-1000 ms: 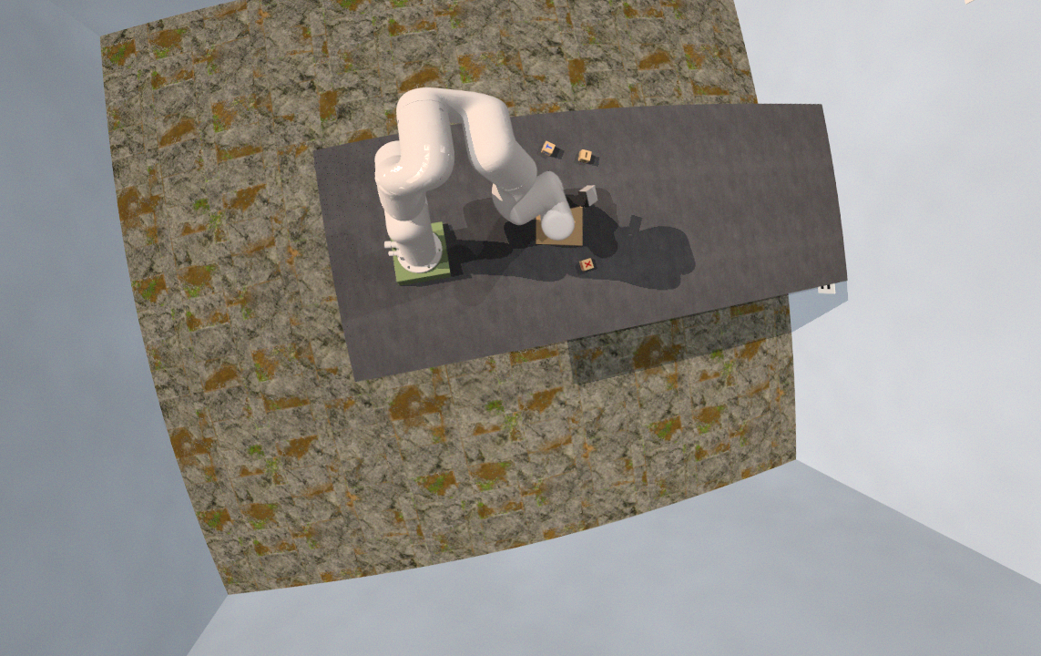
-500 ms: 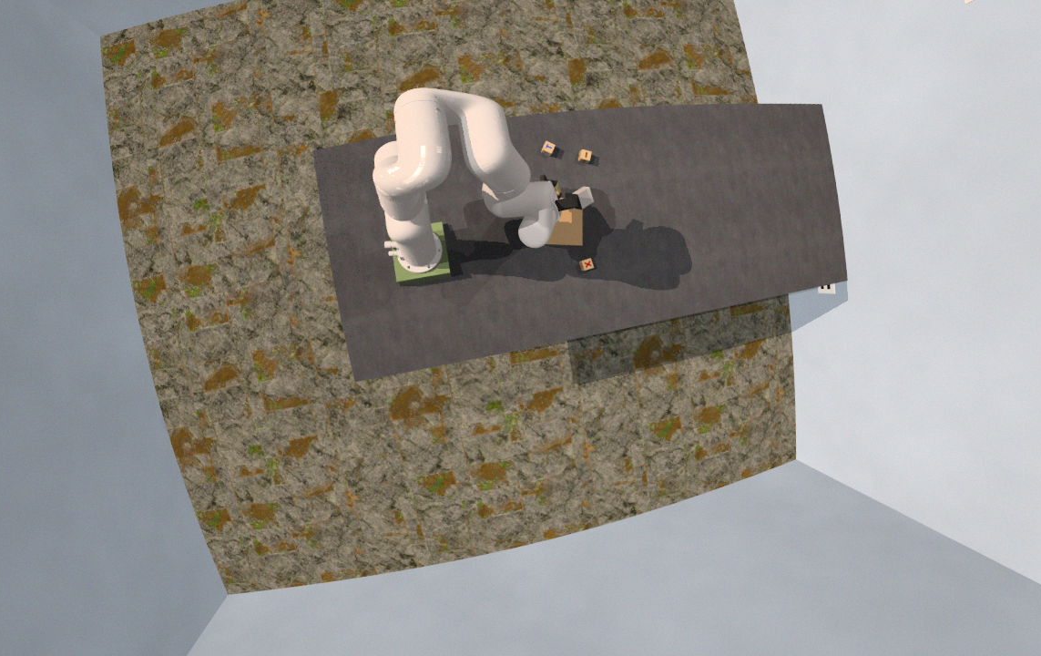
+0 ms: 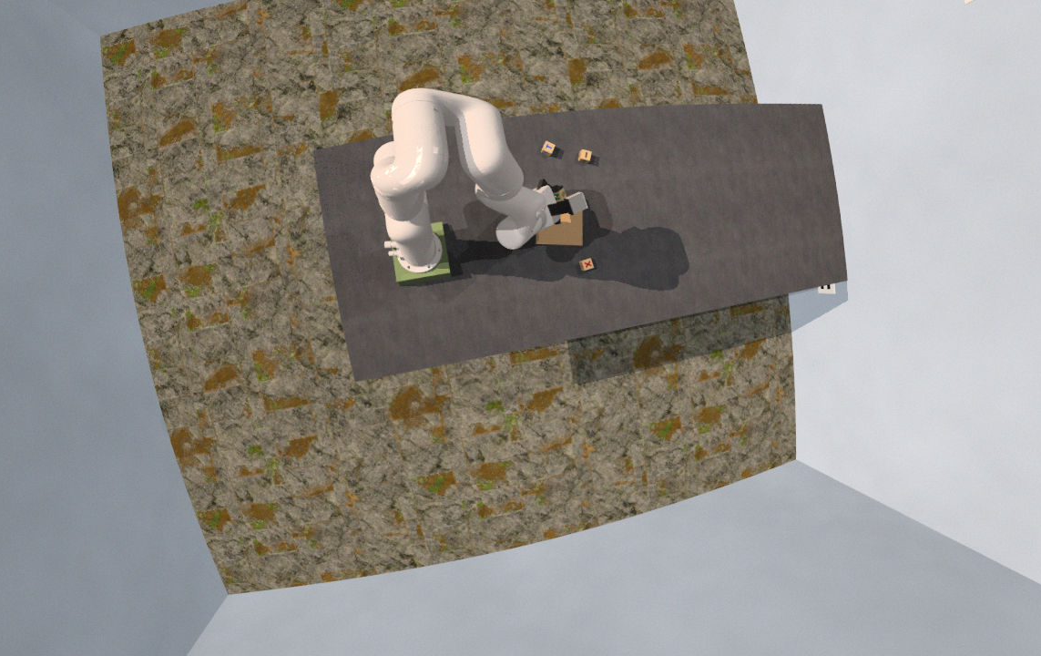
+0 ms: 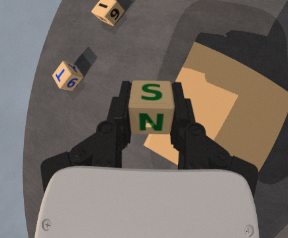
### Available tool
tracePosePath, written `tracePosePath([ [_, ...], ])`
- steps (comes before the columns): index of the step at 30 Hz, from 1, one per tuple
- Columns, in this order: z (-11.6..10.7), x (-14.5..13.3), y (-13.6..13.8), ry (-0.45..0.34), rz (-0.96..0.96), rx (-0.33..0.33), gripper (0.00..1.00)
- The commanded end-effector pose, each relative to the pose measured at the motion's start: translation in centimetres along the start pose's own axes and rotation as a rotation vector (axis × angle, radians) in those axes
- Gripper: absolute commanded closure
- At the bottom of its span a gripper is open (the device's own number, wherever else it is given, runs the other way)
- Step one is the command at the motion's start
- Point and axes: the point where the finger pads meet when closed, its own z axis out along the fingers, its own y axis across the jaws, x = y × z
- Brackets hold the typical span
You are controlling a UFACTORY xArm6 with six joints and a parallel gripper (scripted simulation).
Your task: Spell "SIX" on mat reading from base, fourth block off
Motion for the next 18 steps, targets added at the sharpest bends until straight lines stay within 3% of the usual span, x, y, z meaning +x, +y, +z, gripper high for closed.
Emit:
tracePosePath([
  [1, -0.4, 0.4, 1.0, 0.11, -0.037, -0.081, 0.73],
  [5, -0.9, 0.5, 2.0, 0.153, -0.057, -0.145, 0.73],
  [7, -0.9, 0.5, 2.0, 0.153, -0.057, -0.145, 0.73],
  [14, -2.0, 0.4, 4.0, 0.213, -0.097, -0.282, 0.73],
  [18, -2.3, 0.3, 4.5, 0.222, -0.106, -0.315, 0.73],
])
